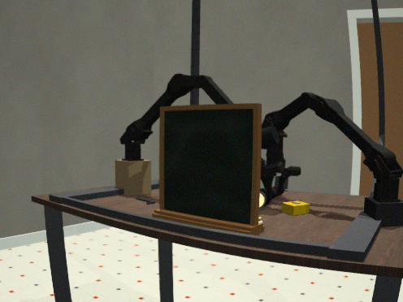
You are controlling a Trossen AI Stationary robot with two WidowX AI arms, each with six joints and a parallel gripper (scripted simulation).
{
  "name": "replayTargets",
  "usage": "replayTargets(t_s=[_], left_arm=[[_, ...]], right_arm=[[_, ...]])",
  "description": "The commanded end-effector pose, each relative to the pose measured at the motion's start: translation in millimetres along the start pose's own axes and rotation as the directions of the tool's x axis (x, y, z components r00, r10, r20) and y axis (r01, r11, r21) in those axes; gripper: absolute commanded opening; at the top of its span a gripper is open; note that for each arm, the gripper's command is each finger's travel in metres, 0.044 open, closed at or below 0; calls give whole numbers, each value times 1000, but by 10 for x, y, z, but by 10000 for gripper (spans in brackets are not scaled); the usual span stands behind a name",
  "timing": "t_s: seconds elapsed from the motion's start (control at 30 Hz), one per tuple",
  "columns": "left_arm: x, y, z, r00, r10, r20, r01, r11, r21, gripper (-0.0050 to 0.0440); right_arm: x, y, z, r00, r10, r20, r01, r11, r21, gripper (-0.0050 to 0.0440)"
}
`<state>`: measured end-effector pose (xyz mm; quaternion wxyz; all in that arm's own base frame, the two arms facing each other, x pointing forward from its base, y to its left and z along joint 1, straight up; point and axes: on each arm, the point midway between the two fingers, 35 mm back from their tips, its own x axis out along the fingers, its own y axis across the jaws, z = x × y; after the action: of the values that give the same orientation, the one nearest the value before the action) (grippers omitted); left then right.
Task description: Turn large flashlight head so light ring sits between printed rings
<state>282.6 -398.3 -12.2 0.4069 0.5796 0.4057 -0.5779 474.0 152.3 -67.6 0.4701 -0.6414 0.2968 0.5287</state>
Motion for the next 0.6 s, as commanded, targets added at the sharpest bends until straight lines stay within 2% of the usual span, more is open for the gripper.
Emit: replayTargets(t_s=[0.0,0.4,0.5,0.57], left_arm=[[-134,36,34,999,24,22,-24,1000,0,130],[-134,36,34,999,24,22,-24,1000,0,130],[-134,36,34,999,24,22,-24,1000,0,130],[-134,36,34,999,24,22,-24,1000,0,130]], right_arm=[[-84,-111,-11,999,31,-7,-31,1000,3,226],[-88,-140,-13,985,170,-8,-170,985,5,226],[-72,-111,-11,988,156,-7,-156,988,5,226],[-89,-151,-14,979,204,-8,-204,979,4,226]])
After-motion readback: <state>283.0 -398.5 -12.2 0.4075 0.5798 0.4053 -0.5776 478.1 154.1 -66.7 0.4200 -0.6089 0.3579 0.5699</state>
